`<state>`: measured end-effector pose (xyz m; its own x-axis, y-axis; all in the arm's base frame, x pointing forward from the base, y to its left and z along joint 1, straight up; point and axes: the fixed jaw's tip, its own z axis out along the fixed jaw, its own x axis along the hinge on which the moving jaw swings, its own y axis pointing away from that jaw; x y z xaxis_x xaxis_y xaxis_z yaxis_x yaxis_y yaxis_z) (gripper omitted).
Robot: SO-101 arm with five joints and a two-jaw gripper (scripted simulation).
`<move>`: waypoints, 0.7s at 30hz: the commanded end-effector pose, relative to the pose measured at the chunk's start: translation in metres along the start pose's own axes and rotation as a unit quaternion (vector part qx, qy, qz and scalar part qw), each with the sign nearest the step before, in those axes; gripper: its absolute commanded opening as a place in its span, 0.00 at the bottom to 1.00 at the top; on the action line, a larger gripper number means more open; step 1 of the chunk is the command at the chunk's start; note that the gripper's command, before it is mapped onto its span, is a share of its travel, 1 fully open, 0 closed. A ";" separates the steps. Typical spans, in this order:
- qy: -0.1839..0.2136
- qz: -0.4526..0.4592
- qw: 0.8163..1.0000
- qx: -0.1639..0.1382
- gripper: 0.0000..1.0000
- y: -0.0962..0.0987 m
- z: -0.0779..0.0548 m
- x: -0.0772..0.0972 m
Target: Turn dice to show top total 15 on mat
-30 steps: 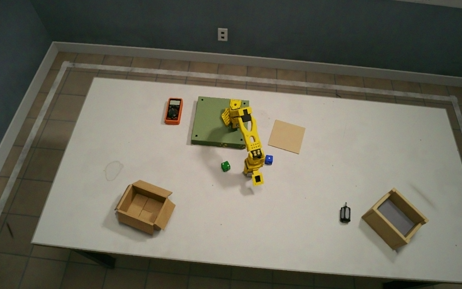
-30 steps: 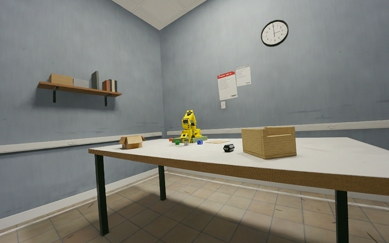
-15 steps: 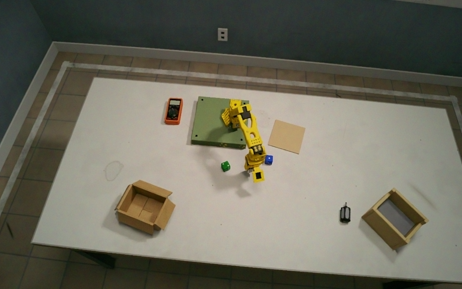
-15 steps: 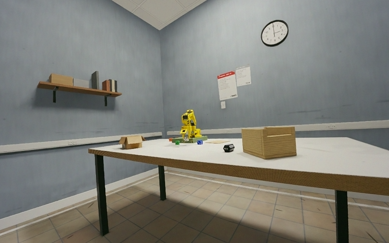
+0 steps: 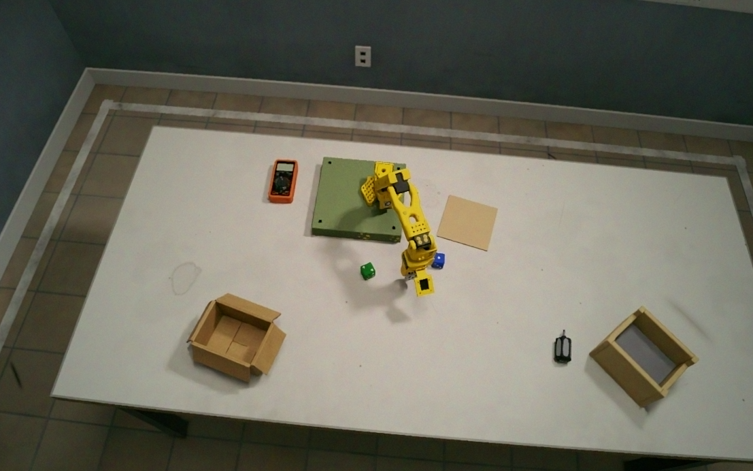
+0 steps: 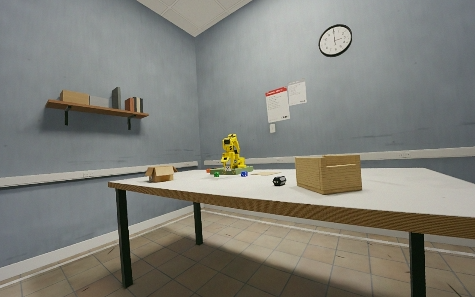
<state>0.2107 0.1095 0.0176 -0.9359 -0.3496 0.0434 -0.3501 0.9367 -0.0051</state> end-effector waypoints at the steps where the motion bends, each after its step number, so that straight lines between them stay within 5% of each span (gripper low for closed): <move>1: -0.012 -0.024 1.000 -0.001 0.00 0.014 -0.006 -0.003; 7: -0.018 -0.107 0.994 0.001 0.00 0.056 -0.006 -0.001; 9: -0.018 -0.107 0.994 0.001 0.00 0.056 -0.006 -0.001; 12: -0.023 -0.165 0.986 0.001 0.00 0.085 -0.005 0.005; 21: -0.036 -0.358 0.933 -0.002 0.00 0.178 -0.001 0.055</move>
<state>0.1276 0.2328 0.0221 -0.5805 -0.8133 -0.0400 -0.8140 0.5809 0.0025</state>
